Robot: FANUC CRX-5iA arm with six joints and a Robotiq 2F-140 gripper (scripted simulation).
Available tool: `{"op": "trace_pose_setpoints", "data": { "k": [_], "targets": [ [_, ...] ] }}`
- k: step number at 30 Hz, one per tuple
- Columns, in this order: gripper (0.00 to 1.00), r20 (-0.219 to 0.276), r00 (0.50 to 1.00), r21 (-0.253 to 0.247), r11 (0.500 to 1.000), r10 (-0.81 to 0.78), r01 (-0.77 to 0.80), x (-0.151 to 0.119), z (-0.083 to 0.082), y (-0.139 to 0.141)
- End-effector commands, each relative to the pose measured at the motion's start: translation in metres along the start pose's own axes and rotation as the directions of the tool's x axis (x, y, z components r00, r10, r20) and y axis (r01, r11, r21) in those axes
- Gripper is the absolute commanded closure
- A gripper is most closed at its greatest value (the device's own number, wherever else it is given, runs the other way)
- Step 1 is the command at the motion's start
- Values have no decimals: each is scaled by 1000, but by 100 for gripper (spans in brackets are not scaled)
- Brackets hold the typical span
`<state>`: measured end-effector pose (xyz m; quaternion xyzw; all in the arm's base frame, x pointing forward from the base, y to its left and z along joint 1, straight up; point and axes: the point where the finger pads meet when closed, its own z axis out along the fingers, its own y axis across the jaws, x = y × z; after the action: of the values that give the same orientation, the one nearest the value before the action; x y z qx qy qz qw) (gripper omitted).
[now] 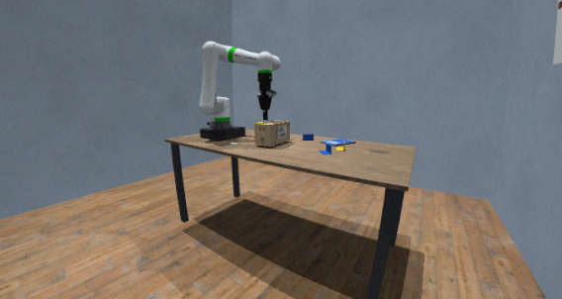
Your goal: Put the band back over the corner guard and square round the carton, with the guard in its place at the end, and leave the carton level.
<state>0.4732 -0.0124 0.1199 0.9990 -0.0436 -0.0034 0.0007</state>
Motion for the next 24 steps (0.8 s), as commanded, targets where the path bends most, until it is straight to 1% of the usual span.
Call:
{"op": "trace_pose_setpoints", "data": {
  "k": [1,15,24],
  "targets": [
    [90,-2,1000,0,1000,0,0,0,-1,0],
    [90,-2,1000,0,1000,0,0,-8,-1,2],
    [90,-2,1000,0,1000,0,0,-19,-1,4]
  ]
}}
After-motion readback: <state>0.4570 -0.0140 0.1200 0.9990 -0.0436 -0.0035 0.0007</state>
